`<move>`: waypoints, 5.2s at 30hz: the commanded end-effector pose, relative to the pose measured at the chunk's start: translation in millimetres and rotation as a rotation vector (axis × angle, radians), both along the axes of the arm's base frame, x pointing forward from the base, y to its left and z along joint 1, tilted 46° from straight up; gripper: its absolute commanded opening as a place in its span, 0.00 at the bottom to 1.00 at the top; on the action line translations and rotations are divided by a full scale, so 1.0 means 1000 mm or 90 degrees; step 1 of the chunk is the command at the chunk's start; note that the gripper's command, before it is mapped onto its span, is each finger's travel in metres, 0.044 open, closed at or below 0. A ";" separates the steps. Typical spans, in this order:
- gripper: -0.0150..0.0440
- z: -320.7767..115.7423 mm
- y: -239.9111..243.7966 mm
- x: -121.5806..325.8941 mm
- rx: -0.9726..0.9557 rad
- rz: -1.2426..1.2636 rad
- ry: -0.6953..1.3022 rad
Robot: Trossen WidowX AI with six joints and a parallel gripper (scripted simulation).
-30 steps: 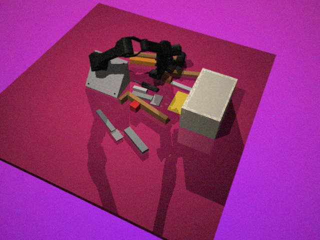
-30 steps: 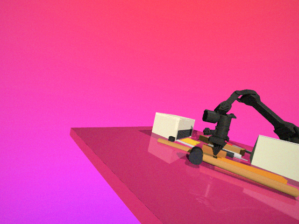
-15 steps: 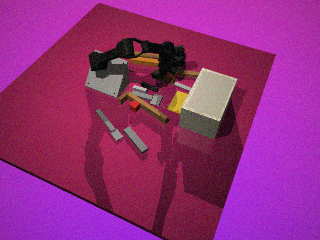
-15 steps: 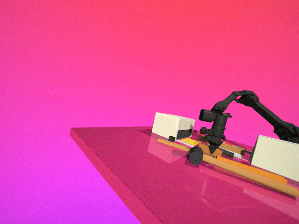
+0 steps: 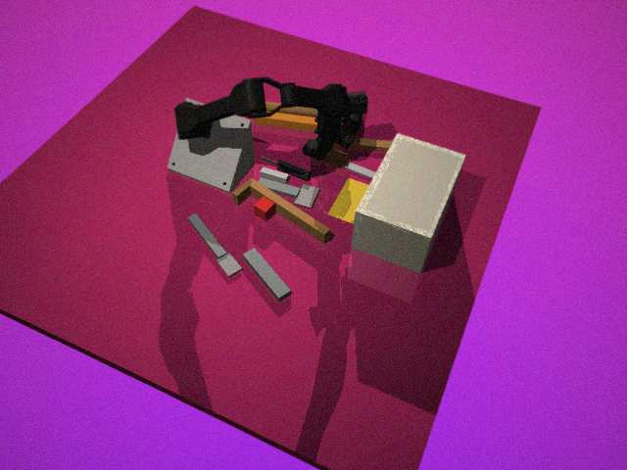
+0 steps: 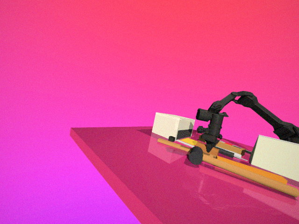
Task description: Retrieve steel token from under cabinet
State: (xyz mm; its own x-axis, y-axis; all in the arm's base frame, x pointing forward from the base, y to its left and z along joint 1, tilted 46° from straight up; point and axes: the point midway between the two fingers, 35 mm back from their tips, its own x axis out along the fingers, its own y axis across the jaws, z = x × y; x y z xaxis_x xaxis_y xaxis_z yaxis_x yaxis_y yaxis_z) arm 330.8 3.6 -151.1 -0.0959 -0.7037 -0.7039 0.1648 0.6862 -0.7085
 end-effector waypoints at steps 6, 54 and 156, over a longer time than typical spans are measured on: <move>0.25 0.000 -0.001 0.012 0.001 0.002 0.000; 0.25 0.002 -0.008 0.056 0.001 0.002 -0.002; 0.25 0.012 -0.019 0.016 0.001 0.002 0.000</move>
